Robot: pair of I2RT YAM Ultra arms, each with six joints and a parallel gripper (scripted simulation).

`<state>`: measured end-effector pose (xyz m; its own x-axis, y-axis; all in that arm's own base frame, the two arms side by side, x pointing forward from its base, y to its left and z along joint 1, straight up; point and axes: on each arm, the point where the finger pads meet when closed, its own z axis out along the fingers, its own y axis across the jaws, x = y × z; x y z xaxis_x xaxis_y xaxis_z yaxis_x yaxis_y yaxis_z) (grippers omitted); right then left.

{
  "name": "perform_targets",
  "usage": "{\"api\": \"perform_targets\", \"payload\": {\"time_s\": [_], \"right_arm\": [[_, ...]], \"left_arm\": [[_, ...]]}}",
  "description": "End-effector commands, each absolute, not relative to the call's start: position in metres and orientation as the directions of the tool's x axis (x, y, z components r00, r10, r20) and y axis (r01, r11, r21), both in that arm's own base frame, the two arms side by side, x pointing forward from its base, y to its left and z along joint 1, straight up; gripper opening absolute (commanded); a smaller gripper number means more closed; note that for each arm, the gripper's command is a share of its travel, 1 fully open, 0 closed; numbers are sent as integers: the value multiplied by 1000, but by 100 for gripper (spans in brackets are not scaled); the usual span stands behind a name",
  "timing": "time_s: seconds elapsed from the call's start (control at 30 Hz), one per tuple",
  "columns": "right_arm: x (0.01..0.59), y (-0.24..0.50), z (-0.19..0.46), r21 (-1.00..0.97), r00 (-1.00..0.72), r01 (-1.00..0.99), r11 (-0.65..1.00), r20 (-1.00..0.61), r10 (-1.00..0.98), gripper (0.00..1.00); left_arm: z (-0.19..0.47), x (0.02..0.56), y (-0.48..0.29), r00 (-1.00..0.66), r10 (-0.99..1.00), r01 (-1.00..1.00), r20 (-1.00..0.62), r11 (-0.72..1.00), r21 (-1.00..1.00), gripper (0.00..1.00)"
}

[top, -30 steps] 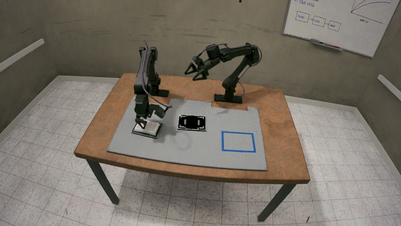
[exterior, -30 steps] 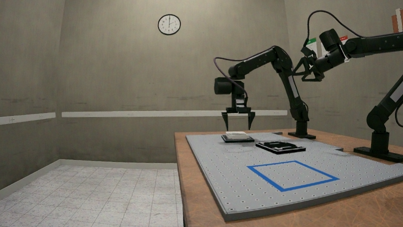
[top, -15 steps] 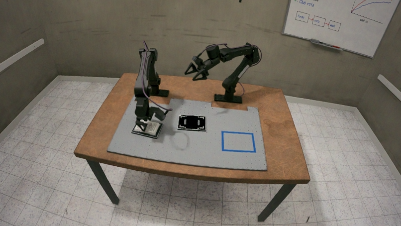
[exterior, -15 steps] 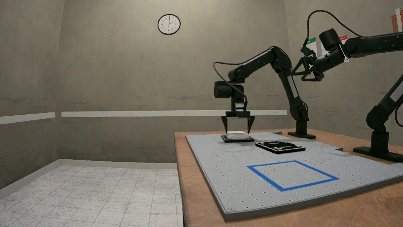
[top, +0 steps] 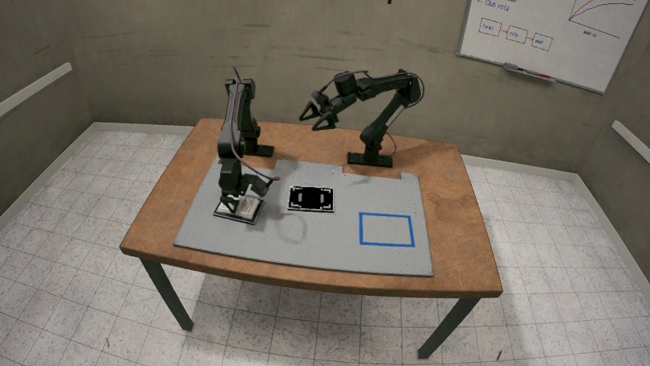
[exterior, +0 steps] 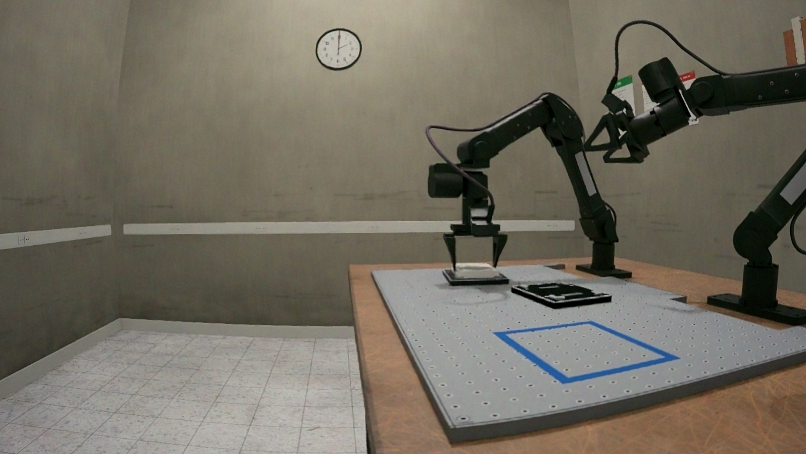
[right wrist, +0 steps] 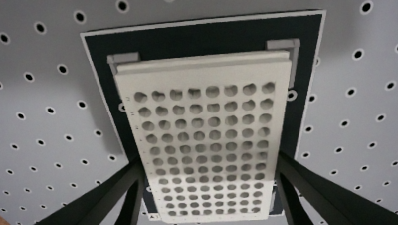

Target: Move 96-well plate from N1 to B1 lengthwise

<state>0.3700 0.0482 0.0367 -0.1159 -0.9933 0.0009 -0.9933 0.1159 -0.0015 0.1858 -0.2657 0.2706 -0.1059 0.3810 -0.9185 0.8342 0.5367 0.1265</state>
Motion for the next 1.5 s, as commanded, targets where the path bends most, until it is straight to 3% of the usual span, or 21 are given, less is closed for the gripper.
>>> {"api": "perform_targets", "payload": {"time_s": [0.0, 0.33, 0.37, 0.4, 0.97, 1.17, 1.47], "right_arm": [[371, 54, 42, -15, -97, -995, 97, -4, -995, 90], [366, 50, 42, -2, -96, -995, 96, -1, -995, 79], [366, 50, 42, -2, -96, -995, 96, -1, -995, 67], [372, 51, 42, -16, -103, -995, 103, -4, -995, 79], [372, 50, 87, -23, -97, -995, 97, -6, -995, 79], [372, 50, 87, -23, -97, -995, 97, -6, -995, 79], [372, 50, 87, -23, -97, -995, 97, -6, -995, 79]], "left_arm": [[274, 184, -264, -104, 376, 832, -921, 540, 126, 100], [274, 184, -264, -104, 376, 832, -921, 540, 126, 100], [274, 184, -264, -104, 376, 832, -921, 540, 126, 100], [274, 184, -264, -104, 376, 832, -921, 540, 126, 100], [267, 180, -254, -136, 422, 835, -896, 536, 126, 100], [275, 168, -201, -250, 529, 812, -811, 571, 122, 100], [320, 129, -116, -364, 534, 737, -763, 666, 115, 100]]}}
